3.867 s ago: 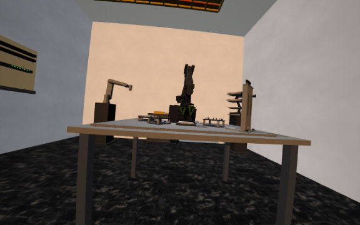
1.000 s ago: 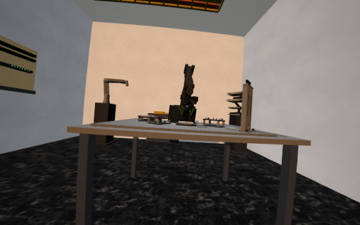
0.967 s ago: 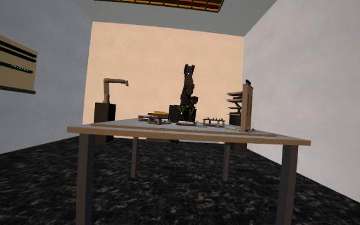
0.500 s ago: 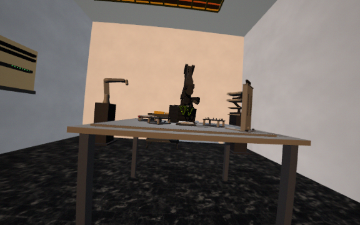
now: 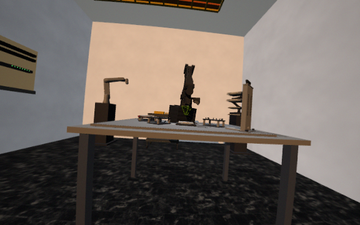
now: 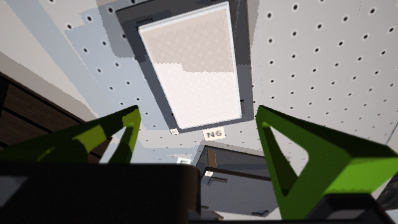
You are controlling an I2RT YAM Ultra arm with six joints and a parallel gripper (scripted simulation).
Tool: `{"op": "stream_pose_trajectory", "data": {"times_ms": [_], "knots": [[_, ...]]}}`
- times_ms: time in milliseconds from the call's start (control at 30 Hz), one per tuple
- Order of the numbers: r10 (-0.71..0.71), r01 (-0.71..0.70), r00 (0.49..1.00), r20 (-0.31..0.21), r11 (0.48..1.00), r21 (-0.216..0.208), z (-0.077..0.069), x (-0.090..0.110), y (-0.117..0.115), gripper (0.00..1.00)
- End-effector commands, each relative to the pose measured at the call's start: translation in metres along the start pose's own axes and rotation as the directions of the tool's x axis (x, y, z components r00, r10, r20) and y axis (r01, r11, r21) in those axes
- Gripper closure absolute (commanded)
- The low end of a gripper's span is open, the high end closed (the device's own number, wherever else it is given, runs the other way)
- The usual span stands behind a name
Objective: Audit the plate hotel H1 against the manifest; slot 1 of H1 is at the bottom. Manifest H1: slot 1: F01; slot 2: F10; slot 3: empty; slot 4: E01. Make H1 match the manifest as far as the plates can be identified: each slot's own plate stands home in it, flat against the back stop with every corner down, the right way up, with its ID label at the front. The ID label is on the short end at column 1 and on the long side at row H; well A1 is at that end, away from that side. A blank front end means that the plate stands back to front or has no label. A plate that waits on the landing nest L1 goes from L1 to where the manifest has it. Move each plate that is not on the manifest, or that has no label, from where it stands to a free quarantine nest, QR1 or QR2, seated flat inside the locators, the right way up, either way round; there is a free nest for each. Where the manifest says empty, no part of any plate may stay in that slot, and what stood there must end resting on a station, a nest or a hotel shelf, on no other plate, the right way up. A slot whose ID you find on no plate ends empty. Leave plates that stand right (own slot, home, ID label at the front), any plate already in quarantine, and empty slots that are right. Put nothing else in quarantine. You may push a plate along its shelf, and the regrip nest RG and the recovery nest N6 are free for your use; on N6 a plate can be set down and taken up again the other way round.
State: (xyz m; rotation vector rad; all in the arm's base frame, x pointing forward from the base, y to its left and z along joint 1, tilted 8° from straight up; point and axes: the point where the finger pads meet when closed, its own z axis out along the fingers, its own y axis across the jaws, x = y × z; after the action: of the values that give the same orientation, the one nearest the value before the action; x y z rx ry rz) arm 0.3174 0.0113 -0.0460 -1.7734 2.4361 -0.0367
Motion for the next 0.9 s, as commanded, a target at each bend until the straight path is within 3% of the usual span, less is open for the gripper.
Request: {"op": "stream_pose_trajectory", "data": {"times_ms": [0,200,867], "knots": [[-0.138,0.138,0.99,0.003,0.99,0.01,-0.003,-0.001,-0.002,0.0],[-0.239,0.239,0.971,0.002,0.971,0.01,-0.003,-0.001,-0.002,0.0],[-0.239,0.239,0.971,0.002,0.971,0.01,0.02,-0.001,-0.003,0.0]]}}
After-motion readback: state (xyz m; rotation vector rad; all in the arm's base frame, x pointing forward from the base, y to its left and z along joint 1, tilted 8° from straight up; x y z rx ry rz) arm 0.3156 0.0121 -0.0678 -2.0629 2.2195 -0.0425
